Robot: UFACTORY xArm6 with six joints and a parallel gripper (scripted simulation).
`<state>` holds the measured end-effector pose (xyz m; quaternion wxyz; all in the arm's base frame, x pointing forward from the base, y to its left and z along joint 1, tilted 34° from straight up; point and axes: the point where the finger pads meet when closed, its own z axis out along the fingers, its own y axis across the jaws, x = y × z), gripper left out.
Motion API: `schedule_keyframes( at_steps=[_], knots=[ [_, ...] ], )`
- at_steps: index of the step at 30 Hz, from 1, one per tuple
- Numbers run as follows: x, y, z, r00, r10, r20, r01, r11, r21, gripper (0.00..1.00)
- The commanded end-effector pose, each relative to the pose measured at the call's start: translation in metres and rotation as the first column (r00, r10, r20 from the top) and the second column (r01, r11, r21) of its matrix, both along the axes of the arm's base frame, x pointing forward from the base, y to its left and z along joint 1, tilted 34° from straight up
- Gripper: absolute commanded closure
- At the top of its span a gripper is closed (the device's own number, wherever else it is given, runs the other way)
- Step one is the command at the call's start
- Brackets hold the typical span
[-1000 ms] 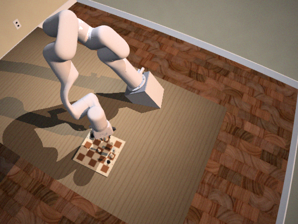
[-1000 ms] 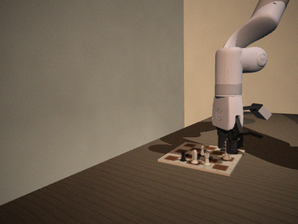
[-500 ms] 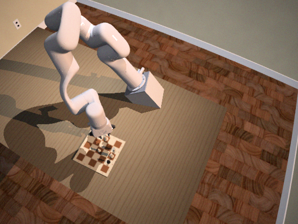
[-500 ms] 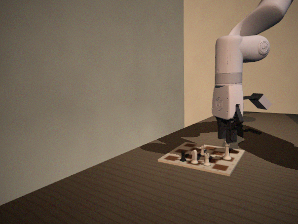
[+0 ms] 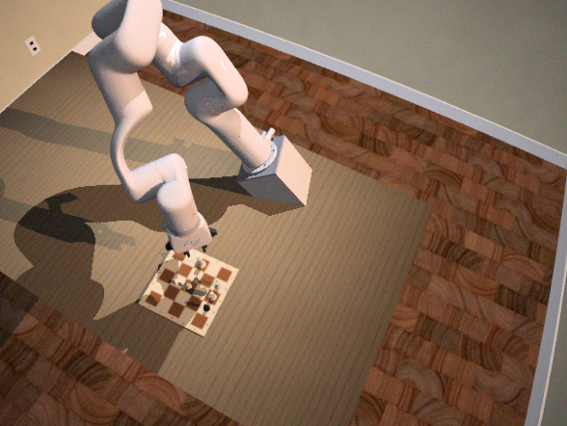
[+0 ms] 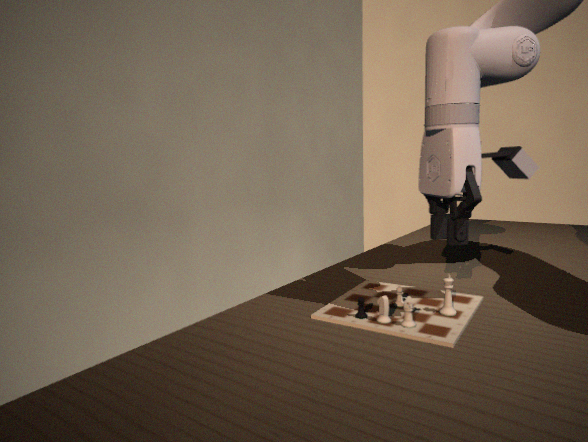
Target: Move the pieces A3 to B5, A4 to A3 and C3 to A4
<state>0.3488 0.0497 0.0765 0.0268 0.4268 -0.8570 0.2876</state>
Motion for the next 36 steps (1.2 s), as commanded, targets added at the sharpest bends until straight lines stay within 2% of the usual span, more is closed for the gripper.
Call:
schedule_keyframes(
  at_steps=[1,2,24,27,30,32,34,35,36],
  knots=[
    [0.0,0.002,0.003,1.0,0.0,0.001,0.0,1.0,0.0,0.58],
    [0.0,0.002,0.003,1.0,0.0,0.001,0.0,1.0,0.0,0.0],
    [0.003,0.002,0.003,1.0,0.022,-0.013,-0.022,1.0,-0.005,0.0],
    [0.016,0.002,0.002,0.988,0.13,-0.082,-0.132,0.991,-0.026,0.0],
    [0.039,0.003,-0.002,0.938,0.288,-0.192,-0.302,0.952,-0.043,0.0],
    [0.055,0.002,-0.005,0.909,0.346,-0.232,-0.366,0.929,-0.046,0.0],
    [0.055,0.002,-0.005,0.909,0.346,-0.232,-0.366,0.929,-0.046,0.0],
    [0.062,0.002,-0.006,0.845,0.439,-0.306,-0.472,0.881,-0.041,0.0],
    [0.068,0.001,-0.008,0.825,0.463,-0.325,-0.501,0.864,-0.04,0.0]
  ],
)
